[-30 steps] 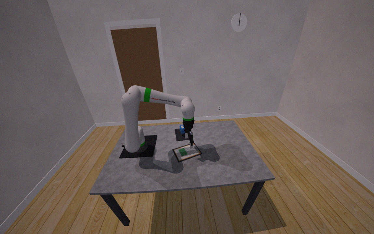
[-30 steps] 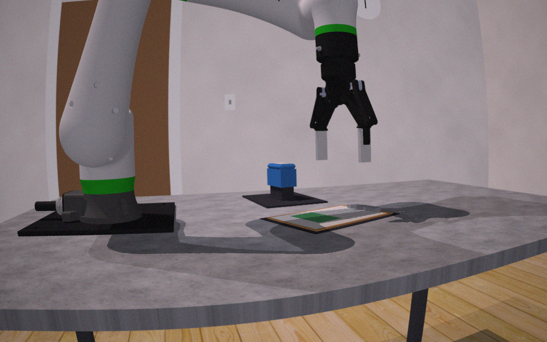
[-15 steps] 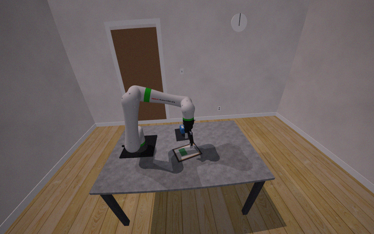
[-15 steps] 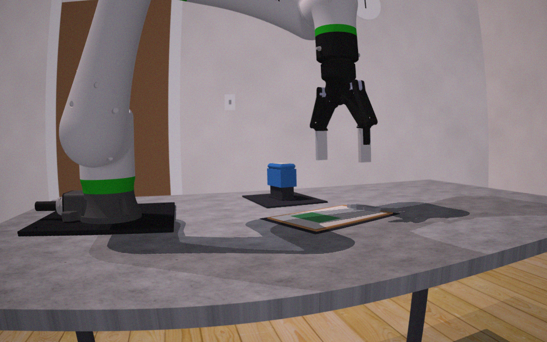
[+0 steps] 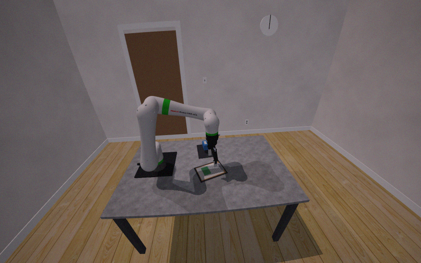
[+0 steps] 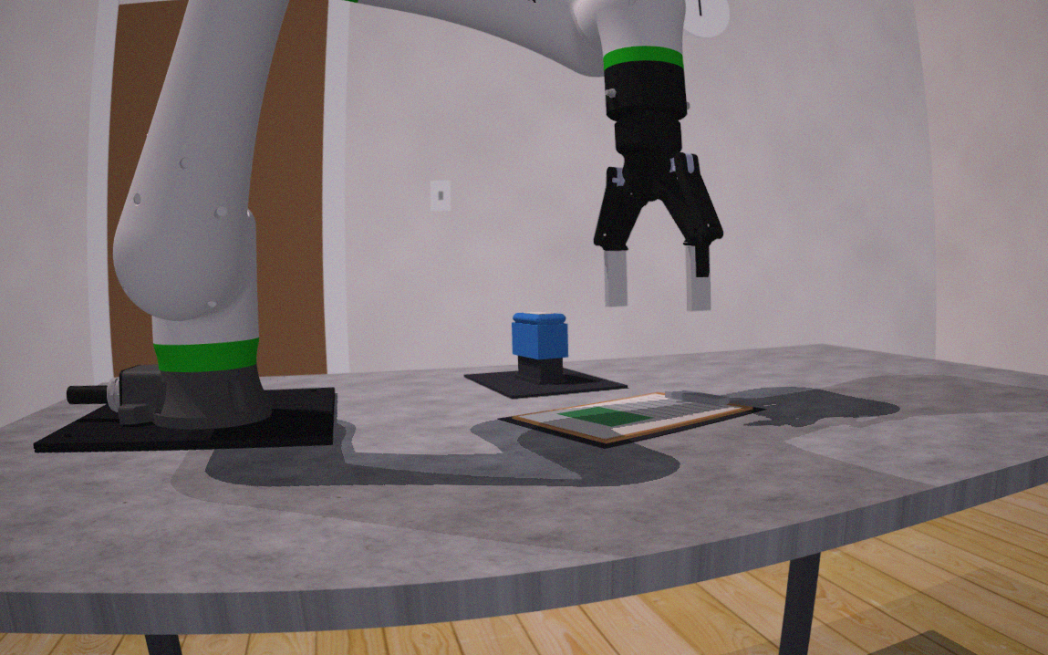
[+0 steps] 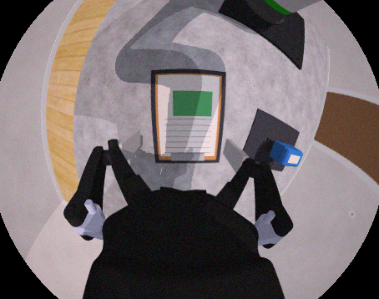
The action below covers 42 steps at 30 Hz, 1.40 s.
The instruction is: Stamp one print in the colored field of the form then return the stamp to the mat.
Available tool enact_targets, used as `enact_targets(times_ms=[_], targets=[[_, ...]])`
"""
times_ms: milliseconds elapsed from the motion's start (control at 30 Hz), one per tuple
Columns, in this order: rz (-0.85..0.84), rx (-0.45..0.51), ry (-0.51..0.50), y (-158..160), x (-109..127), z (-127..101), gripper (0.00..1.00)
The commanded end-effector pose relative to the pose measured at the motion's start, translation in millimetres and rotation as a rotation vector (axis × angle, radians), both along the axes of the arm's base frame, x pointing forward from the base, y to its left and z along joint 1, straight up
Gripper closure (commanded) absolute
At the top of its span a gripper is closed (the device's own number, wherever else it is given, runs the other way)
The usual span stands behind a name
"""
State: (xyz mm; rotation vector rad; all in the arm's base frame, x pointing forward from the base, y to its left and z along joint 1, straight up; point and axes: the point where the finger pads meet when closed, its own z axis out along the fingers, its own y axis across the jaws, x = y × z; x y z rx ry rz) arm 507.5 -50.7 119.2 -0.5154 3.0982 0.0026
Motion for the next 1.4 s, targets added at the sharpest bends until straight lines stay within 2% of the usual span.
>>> enact_targets(times_ms=[0, 533, 600, 700, 767, 867, 1133, 1267, 1333, 1367], targets=[[0.000, 0.000, 0.000, 0, 0, 0, 0.00], [0.039, 0.000, -0.001, 0, 0, 2, 0.00], [0.116, 0.000, -0.001, 0, 1, 7, 0.00], [0.320, 0.000, -0.001, 0, 2, 19, 0.00], [0.320, 0.000, -0.001, 0, 2, 19, 0.00], [0.568, -0.002, -0.002, 0, 2, 35, 0.00], [0.965, -0.020, -0.006, 1, 1, 79, 0.00], [1.169, -0.025, -0.006, 0, 0, 89, 0.00], [1.169, -0.025, -0.006, 0, 0, 89, 0.00], [1.316, -0.022, -0.005, 0, 0, 89, 0.00]])
